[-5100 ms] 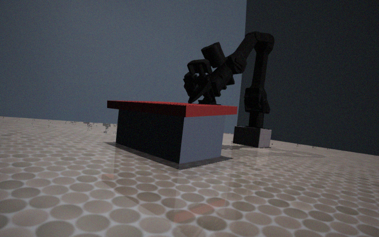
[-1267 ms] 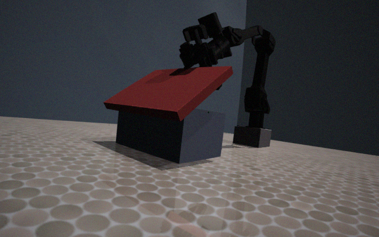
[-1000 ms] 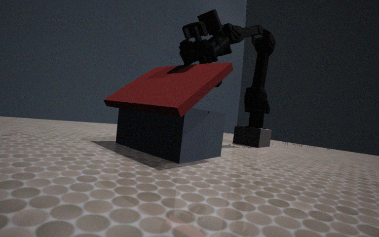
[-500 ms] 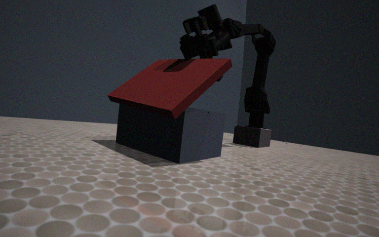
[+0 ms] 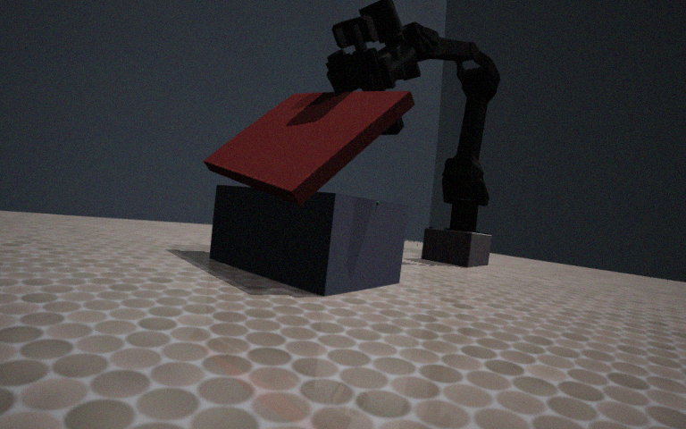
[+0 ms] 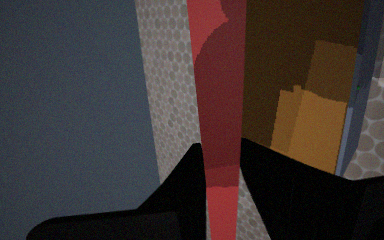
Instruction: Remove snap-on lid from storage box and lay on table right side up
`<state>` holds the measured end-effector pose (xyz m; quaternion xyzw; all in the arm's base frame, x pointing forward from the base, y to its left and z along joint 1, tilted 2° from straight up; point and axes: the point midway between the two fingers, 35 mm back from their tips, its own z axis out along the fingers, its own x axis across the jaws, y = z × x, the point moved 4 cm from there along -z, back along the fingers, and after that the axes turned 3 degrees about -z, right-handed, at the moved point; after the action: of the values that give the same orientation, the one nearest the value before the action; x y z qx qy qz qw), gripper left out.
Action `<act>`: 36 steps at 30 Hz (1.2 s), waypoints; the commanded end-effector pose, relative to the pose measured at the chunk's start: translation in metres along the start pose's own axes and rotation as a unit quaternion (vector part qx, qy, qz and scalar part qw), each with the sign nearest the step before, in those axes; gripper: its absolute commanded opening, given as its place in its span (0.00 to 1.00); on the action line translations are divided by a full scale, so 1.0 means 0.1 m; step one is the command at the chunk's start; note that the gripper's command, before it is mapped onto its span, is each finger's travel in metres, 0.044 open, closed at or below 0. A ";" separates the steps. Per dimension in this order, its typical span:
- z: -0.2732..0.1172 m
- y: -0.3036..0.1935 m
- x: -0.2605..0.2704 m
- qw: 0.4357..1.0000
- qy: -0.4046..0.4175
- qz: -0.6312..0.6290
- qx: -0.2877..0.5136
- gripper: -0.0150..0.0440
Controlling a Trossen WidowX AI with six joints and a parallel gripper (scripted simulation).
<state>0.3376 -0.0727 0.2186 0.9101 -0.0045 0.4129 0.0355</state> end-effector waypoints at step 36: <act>-0.04 -0.57 0.01 1.000 0.009 0.003 -0.002 0.25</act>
<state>0.3383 -0.0212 0.2151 0.9087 -0.0048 0.4160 0.0345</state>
